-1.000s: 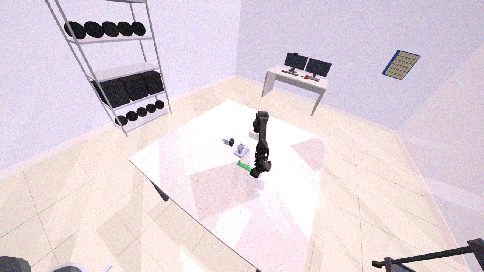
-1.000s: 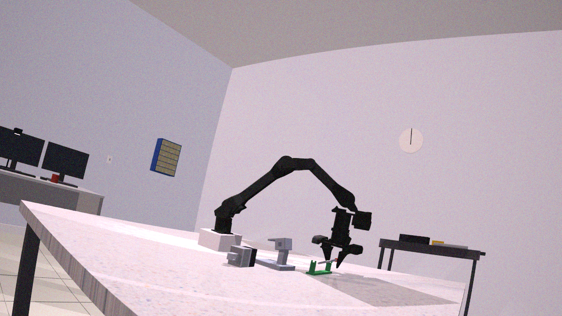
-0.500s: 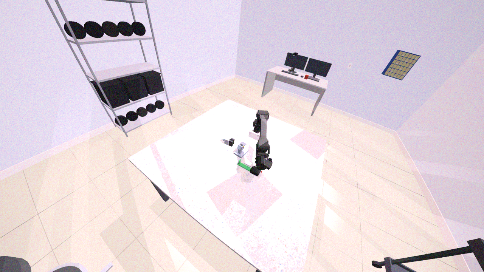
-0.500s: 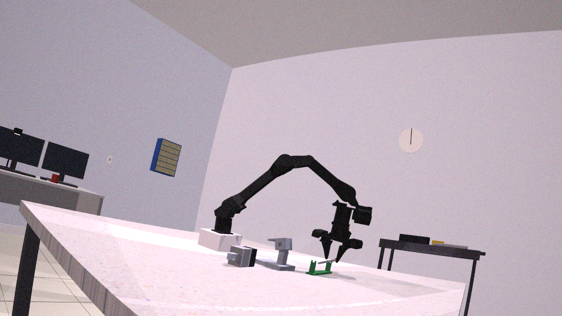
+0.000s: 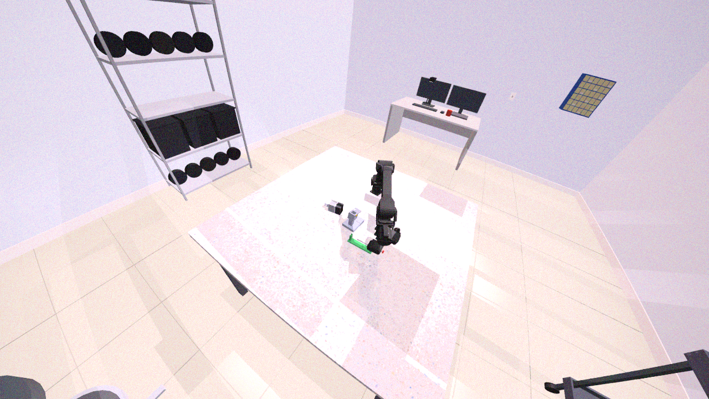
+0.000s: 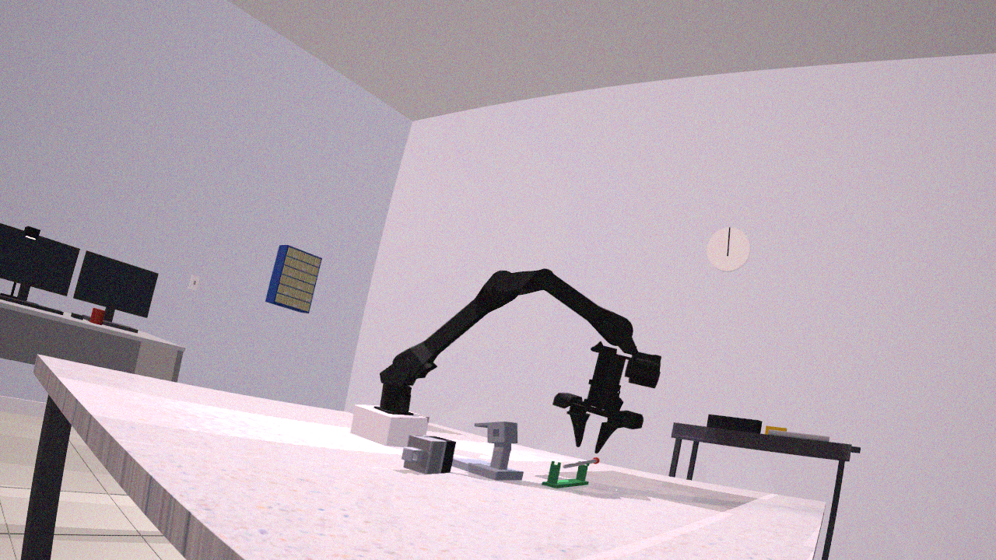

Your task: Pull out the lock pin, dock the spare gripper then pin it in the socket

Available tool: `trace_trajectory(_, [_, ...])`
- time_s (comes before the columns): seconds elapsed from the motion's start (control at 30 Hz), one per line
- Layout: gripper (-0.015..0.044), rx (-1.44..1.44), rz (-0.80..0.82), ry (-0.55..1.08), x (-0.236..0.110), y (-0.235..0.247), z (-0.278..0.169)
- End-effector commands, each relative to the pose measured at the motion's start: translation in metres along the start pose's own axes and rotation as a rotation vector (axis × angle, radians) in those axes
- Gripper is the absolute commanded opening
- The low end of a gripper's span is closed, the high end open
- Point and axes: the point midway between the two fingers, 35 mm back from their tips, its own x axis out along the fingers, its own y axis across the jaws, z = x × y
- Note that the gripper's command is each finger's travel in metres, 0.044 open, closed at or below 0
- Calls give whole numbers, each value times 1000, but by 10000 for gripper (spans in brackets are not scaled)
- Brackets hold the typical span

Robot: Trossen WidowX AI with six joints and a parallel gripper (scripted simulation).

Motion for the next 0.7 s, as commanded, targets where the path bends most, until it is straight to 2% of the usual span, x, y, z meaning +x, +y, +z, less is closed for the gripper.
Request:
trace_trajectory(0.0, [200, 0, -1, -1, -11, 1, 1])
trace_trajectory(0.27, [200, -1, 9, 4, -25, 5, 1])
trace_trajectory(0.43, [331, -2, 11, 6, -16, 4, 0])
trace_trajectory(0.5, [279, -2, -7, 7, -26, 3, -6])
trace_trajectory(0.6, [200, -3, -85, 17, -66, 0, -36])
trace_trajectory(0.67, [180, -2, -120, 24, -84, 1, -50])
